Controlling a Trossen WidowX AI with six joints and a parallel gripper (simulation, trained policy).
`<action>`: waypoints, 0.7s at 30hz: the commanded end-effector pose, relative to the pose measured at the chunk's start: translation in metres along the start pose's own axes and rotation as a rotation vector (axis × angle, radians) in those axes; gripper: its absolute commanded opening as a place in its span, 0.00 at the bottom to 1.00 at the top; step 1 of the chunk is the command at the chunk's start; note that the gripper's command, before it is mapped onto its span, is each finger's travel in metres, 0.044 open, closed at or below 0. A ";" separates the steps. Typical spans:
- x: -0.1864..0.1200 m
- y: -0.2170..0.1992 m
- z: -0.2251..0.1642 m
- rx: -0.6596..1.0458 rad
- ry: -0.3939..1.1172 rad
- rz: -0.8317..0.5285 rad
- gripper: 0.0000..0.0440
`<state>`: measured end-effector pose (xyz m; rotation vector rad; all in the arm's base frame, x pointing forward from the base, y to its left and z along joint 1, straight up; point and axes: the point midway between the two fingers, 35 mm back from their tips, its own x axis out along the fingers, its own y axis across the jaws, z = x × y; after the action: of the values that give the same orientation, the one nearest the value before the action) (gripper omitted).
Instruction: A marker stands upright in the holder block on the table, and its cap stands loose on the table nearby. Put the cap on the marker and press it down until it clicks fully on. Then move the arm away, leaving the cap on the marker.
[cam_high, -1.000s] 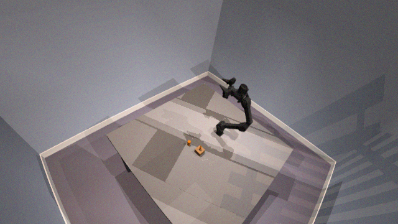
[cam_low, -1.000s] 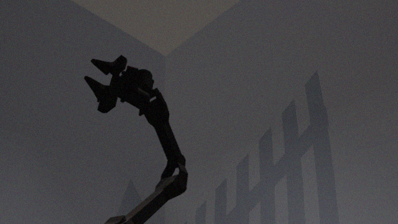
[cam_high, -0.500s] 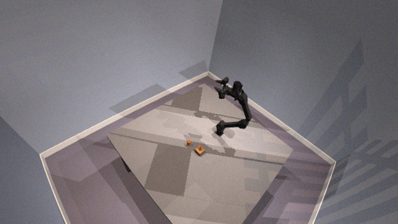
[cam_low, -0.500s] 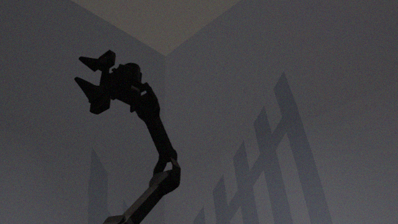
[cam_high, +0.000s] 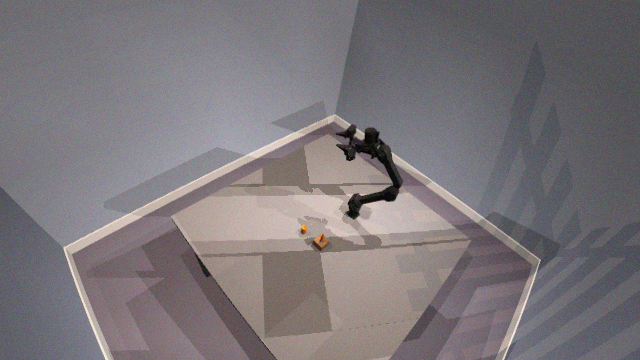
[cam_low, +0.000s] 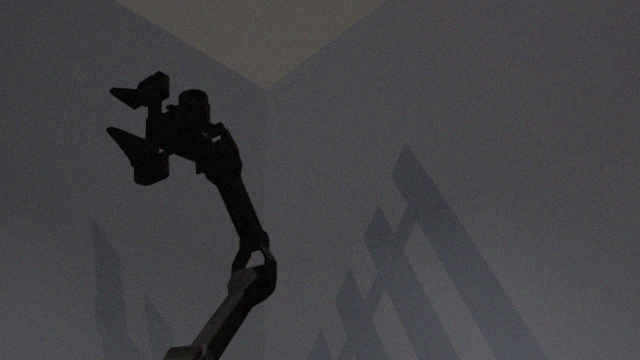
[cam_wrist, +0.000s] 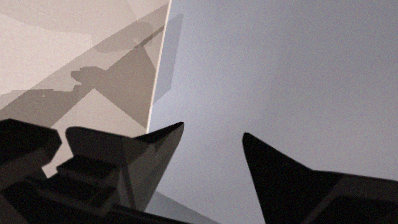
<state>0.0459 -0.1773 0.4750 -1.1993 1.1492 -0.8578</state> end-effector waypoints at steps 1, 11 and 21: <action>0.014 0.009 0.006 -0.012 -0.026 0.057 0.71; 0.038 0.025 0.022 -0.031 -0.086 0.158 0.71; 0.061 0.042 0.039 -0.052 -0.139 0.257 0.72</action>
<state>0.0874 -0.2111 0.4306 -1.1304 1.1766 -0.5901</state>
